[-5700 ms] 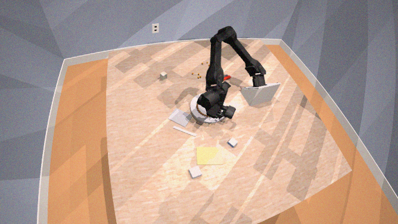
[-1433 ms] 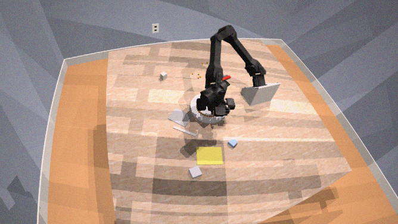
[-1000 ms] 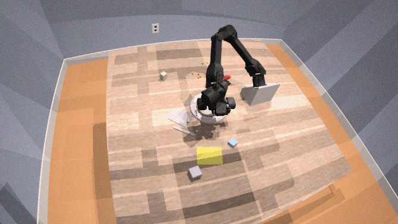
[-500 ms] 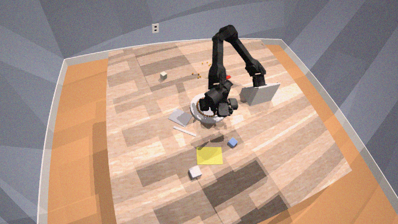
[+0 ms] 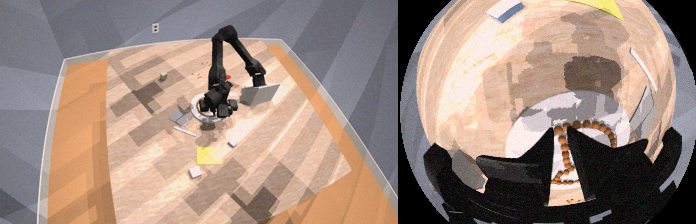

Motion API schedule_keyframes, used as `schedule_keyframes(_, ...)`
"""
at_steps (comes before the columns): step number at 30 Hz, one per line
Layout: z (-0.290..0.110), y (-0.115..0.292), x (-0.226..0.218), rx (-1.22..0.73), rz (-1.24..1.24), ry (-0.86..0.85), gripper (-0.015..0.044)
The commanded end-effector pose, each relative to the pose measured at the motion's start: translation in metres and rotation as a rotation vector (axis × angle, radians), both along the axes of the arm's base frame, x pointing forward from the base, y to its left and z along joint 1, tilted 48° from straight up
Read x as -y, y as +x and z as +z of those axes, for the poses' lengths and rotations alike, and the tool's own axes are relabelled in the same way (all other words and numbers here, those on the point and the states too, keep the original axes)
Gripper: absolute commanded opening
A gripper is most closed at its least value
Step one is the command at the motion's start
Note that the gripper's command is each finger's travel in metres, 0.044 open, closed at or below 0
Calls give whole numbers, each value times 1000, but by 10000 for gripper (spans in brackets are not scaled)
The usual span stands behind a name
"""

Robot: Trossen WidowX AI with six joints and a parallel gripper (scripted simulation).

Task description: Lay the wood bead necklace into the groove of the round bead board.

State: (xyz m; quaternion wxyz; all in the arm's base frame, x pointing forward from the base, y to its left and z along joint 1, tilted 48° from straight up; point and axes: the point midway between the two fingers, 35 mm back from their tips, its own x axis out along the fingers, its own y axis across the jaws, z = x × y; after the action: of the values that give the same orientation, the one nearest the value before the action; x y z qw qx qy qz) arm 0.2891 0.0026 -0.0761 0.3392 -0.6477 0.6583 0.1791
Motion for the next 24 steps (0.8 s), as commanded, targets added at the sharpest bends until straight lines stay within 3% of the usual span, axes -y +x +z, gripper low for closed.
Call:
schedule_keyframes(1, 0, 0, 0, 1, 0, 0, 158)
schedule_keyframes(12, 1, -1, -1, -6, 1, -2, 440)
schedule_keyframes(24, 3, -1, -4, -8, 1, -4, 440)
